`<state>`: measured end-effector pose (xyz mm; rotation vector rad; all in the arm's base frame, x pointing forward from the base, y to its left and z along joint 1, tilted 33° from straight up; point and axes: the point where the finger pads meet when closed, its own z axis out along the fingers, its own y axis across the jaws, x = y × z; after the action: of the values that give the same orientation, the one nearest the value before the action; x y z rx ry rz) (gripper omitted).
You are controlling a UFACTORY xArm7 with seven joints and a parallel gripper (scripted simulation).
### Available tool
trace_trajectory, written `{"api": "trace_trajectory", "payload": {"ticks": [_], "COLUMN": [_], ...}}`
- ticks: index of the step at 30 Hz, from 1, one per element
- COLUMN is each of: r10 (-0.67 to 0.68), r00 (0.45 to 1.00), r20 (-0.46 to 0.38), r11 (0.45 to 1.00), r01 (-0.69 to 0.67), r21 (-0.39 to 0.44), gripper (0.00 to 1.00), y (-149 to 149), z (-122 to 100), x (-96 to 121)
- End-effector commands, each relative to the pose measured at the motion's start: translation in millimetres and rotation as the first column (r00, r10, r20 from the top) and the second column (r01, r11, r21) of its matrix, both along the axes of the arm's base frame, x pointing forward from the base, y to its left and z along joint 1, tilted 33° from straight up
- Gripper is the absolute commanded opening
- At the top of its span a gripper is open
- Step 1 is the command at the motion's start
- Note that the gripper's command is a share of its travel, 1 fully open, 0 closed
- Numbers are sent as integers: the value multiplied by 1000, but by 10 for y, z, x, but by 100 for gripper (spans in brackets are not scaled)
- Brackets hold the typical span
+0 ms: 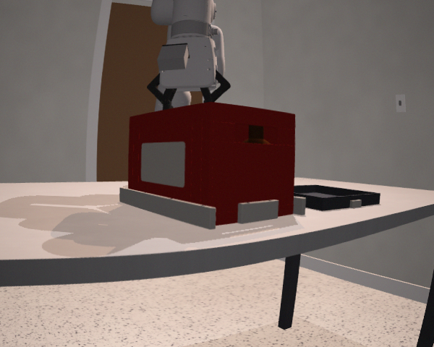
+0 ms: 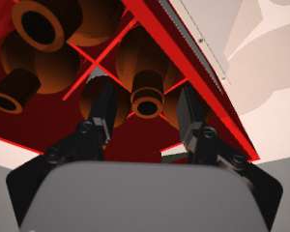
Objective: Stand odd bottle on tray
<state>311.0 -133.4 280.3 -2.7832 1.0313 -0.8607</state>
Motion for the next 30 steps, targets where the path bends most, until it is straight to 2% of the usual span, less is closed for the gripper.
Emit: {"api": "trace_trajectory", "payload": {"ticks": [1,28,29,30], "r10": [0,0,0,0], "r00": [1000,1000,1000,1000], "r20": [3,3,3,3], "r11": [1000,1000,1000,1000], "r01": [0,0,0,0], "r21": [-1,-1,-1,-1], "gripper": [65,65,0,0], "y": [-9,-14,-14,-14], "z": [-16,-45,-45,-45], "x": [26,43,43,43]}}
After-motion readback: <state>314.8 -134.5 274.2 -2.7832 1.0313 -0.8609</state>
